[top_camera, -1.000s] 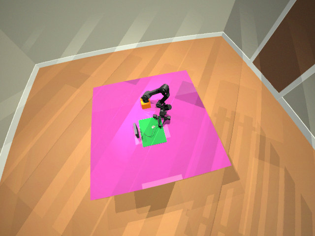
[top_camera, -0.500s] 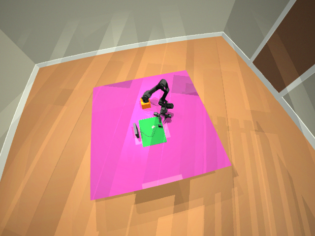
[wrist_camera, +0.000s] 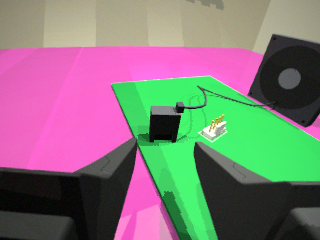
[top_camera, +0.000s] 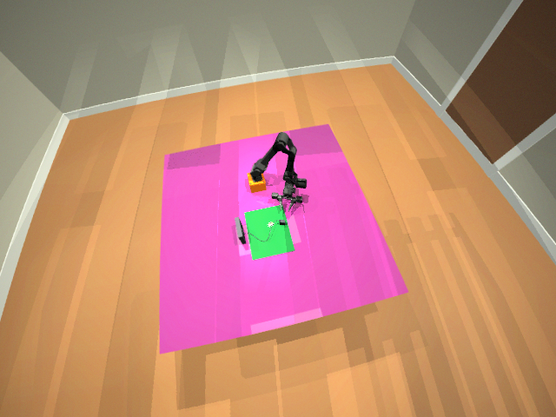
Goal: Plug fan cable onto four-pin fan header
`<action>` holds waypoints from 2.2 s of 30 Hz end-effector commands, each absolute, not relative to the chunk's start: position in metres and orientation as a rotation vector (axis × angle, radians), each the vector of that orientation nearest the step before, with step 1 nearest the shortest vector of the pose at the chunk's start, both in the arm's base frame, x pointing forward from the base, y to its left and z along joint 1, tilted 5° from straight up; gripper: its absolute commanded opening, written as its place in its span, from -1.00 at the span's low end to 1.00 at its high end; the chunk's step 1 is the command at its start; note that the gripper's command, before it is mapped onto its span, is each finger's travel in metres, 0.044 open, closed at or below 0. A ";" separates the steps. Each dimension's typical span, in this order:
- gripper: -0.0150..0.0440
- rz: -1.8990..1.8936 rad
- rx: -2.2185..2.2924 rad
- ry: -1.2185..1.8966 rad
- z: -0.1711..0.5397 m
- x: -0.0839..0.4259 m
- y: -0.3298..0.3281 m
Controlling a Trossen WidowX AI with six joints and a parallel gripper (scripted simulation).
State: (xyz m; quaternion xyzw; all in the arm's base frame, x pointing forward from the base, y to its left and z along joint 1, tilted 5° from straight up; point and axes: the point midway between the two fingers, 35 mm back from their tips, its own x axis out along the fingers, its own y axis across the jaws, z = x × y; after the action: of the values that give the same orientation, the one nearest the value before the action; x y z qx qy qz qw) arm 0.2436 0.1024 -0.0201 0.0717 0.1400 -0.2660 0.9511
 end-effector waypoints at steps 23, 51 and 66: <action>0.20 -0.596 0.103 0.386 0.014 0.227 0.100; 0.20 -0.676 0.131 1.092 0.009 0.244 0.084; 0.20 -0.534 0.268 1.392 0.033 0.248 0.083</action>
State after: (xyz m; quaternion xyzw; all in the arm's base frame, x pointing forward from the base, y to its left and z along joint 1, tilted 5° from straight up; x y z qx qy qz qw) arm 0.2467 0.0812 0.0254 0.1062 0.6116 -0.2639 0.7383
